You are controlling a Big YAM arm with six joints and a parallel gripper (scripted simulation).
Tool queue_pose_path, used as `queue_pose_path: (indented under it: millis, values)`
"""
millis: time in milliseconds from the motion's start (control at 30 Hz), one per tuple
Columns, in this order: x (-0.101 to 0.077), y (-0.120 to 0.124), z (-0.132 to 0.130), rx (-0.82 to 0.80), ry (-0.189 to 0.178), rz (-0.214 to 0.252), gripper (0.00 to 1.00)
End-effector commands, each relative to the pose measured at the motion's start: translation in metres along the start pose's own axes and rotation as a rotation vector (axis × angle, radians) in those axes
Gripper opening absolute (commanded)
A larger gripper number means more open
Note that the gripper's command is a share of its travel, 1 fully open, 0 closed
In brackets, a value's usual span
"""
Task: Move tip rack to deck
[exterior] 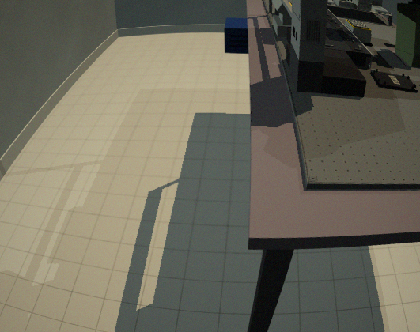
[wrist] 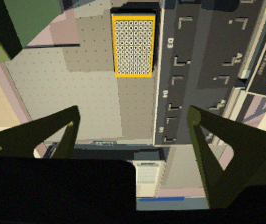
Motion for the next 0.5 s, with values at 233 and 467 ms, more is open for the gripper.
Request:
queue_pose_path:
  millis: [233,467]
  values:
    - [0.018,0.003,-0.003,0.001,0.006,0.001,1.0]
    - [0.023,0.005,-0.005,0.003,0.015,0.003,1.0]
Point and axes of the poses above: the point where the finger pads meet when closed, its own x axis out along the fingers, its own z axis across the jaws, y = z × x, the point moved 8 cm from there along -x, back along the fingers, and after that the axes turned 8 degrees about -x, right-handed, at the moved point
